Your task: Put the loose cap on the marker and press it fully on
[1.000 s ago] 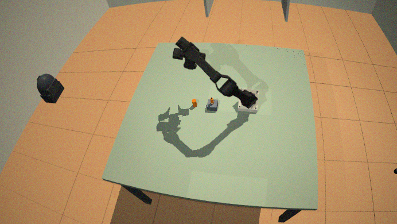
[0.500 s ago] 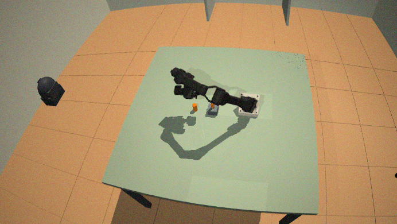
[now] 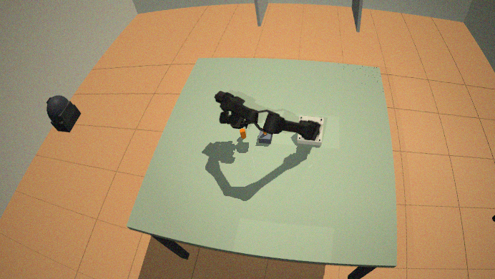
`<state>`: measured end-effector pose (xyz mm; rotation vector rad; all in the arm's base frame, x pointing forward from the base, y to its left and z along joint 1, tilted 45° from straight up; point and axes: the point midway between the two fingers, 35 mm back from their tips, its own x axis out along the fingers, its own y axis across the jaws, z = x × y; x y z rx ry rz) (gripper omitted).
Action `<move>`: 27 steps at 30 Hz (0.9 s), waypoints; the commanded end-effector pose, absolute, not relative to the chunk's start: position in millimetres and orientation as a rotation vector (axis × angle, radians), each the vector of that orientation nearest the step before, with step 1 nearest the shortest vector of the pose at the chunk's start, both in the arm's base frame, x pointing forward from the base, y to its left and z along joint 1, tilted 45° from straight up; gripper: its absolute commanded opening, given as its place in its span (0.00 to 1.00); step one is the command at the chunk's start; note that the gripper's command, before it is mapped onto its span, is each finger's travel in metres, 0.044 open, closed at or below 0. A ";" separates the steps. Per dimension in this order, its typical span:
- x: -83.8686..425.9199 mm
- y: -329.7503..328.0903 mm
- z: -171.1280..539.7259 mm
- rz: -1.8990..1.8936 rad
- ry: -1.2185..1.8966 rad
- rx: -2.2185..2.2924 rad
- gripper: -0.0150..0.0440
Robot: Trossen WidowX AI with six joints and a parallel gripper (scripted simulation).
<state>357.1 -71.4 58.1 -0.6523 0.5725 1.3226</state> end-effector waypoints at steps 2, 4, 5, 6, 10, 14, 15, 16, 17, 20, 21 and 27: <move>356.6 -66.0 53.1 1.323 0.572 -0.643 0.66; 357.3 -64.1 50.9 1.323 0.572 -0.643 0.66; 357.7 -63.0 49.8 1.323 0.572 -0.643 0.66; 358.0 -62.0 48.6 1.323 0.572 -0.644 0.66; 359.4 -57.7 43.9 1.323 0.572 -0.644 0.66; 360.6 -53.4 39.3 1.323 0.572 -0.644 0.66; 360.9 -52.3 38.2 1.323 0.572 -0.644 0.66; 361.2 -51.2 37.1 1.323 0.572 -0.644 0.66; 361.4 -50.1 35.9 1.323 0.572 -0.644 0.66; 362.2 -46.8 32.6 1.323 0.571 -0.643 0.66; 362.4 -45.7 31.4 1.323 0.571 -0.643 0.66; 363.7 -39.0 24.8 1.323 0.571 -0.643 0.66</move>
